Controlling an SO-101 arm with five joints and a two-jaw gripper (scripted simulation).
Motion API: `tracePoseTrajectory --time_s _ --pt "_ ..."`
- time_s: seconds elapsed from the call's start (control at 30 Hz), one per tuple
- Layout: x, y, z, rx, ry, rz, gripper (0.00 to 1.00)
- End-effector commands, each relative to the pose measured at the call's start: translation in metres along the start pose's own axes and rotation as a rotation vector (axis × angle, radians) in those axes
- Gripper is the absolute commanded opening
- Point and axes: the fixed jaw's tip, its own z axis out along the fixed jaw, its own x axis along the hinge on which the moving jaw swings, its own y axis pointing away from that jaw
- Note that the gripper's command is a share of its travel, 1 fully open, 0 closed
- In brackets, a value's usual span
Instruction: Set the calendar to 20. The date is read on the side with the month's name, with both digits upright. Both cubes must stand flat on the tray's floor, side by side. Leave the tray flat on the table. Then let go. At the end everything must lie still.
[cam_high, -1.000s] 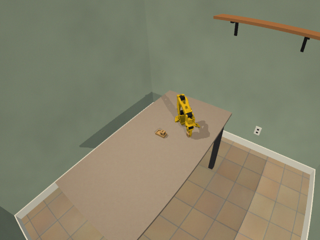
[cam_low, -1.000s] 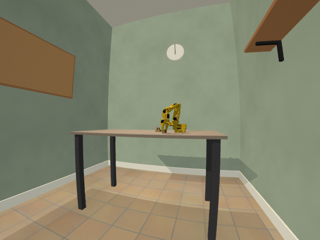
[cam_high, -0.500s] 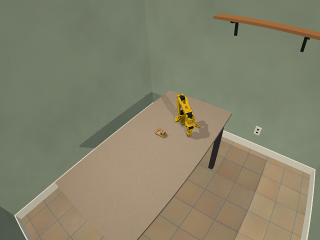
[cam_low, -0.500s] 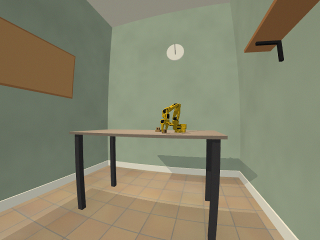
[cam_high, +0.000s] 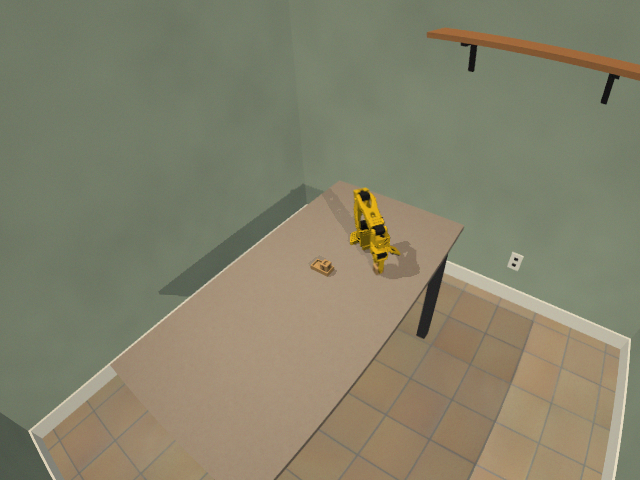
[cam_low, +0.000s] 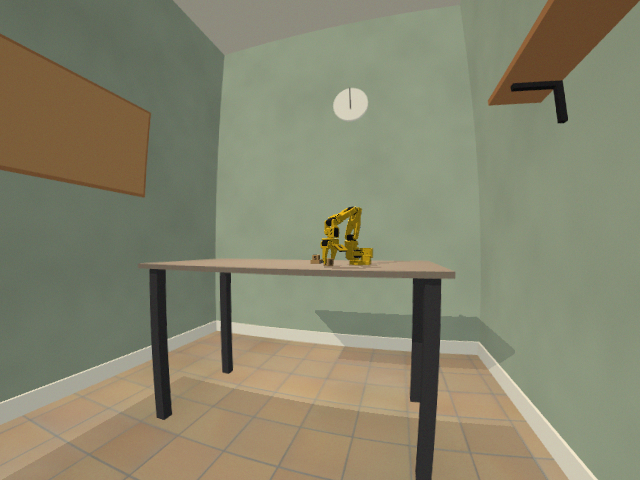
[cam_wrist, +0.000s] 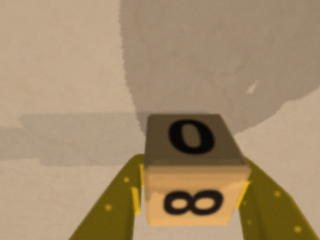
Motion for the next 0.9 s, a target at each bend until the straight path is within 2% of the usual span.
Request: tracePoseTrajectory --time_s 0.0,0.6,0.87 --pt "-0.0021 -0.0024 -0.0009 0.016 -0.002 -0.001 0.18" --pt "-0.0021 -0.0024 -0.0009 0.016 -0.002 -0.001 0.33" --pt "-0.0021 -0.0024 -0.0009 0.016 -0.002 -0.001 0.36"
